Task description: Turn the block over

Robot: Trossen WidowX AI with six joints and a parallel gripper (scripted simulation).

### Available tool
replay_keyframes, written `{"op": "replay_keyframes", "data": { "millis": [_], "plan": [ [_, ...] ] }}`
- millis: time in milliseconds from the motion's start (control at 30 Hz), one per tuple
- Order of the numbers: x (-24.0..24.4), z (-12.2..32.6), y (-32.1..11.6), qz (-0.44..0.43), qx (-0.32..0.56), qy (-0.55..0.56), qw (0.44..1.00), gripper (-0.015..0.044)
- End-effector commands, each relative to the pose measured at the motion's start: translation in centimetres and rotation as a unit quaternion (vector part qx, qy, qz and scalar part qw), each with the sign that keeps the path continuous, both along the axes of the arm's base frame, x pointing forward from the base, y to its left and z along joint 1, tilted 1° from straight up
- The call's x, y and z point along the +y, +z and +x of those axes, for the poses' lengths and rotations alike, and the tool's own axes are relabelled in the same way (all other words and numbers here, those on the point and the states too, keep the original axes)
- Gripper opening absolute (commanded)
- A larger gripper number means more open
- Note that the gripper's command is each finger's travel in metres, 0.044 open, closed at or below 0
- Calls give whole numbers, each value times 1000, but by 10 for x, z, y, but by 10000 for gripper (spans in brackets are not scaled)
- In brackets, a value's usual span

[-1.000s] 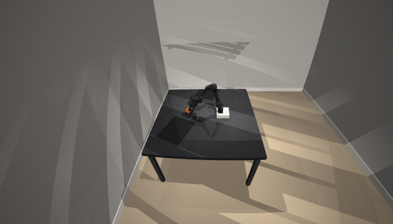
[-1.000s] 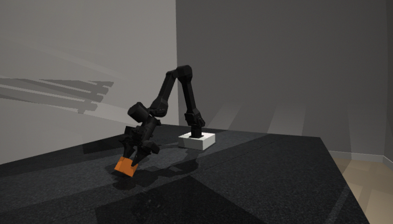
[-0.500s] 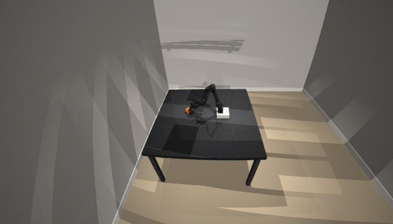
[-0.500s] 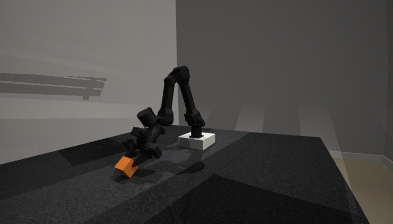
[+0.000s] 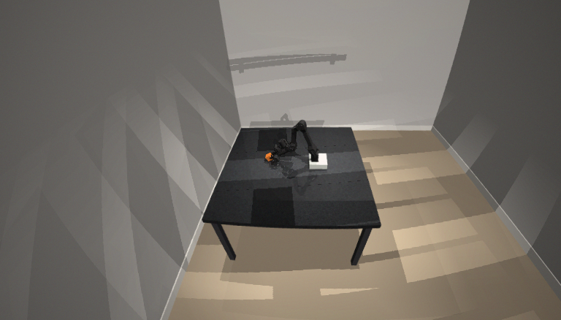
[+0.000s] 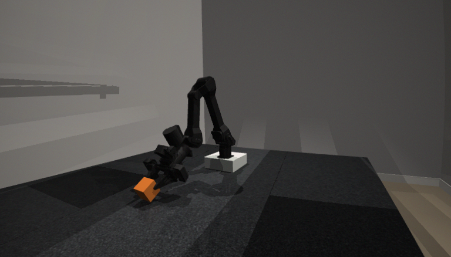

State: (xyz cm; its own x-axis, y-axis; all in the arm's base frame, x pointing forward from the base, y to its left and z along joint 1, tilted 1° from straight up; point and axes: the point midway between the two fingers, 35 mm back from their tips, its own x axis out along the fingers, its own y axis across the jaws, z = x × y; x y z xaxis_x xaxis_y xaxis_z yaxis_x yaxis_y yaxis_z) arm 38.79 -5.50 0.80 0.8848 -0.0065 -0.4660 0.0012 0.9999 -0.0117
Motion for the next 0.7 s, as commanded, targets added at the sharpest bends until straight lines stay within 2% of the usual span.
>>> {"op": "replay_keyframes", "data": {
  "millis": [0,167,667],
  "plan": [
    [1,-1,-2,3,0,1,1000,0],
    [1,-1,-2,3,0,1,1000,0],
    [1,-1,-2,3,0,1,1000,394]
  ]
}}
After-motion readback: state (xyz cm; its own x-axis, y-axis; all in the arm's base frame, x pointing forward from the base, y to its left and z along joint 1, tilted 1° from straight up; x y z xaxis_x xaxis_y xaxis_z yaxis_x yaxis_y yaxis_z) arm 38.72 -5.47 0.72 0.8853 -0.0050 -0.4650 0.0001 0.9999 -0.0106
